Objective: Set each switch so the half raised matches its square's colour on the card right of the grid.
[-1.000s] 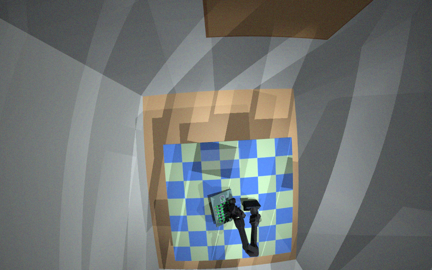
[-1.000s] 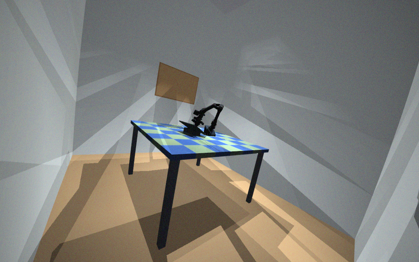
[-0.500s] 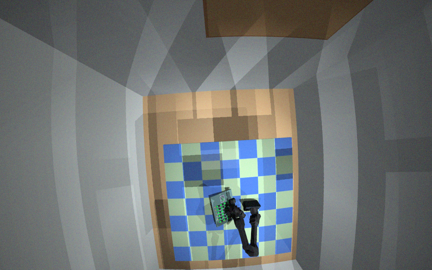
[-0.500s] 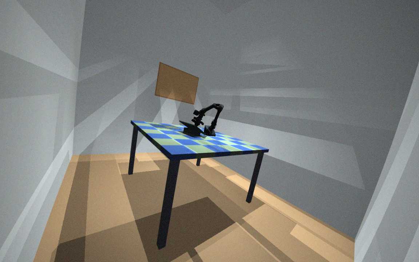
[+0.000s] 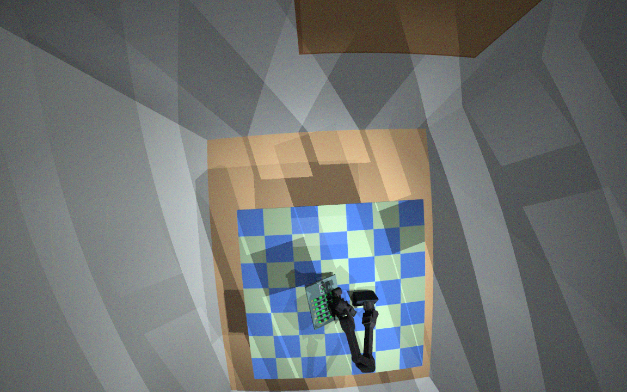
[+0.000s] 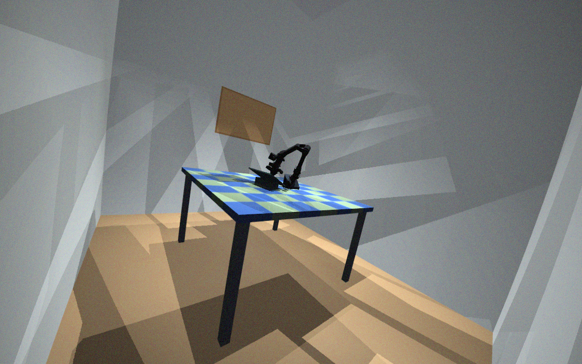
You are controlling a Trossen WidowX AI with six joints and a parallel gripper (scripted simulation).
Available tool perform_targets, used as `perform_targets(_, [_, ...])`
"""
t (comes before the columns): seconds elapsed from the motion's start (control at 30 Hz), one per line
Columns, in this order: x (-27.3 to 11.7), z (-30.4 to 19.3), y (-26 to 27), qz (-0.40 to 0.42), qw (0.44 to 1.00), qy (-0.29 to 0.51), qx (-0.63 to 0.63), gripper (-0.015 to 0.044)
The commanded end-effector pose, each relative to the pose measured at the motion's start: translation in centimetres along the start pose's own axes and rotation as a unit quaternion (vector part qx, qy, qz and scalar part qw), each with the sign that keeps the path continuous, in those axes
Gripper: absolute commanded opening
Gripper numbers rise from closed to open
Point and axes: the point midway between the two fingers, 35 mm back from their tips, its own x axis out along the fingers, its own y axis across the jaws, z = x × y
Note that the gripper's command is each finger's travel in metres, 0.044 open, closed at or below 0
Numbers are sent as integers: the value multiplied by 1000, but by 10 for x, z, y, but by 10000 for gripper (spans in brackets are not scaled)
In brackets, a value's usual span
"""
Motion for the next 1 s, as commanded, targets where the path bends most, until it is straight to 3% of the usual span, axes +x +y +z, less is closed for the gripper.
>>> perform_targets(0.0, [1, 0, 0, 1, 1000, 0, 3, 0])
perform_targets(0.6, [4, 0, 0, 1, 1000, 0, 3, 0])
perform_targets(0.83, [-60, -3, -1, -1, 1000, -11, 4, 0])
perform_targets(0.97, [-62, -3, -1, 0, 1000, -12, 4, 0])
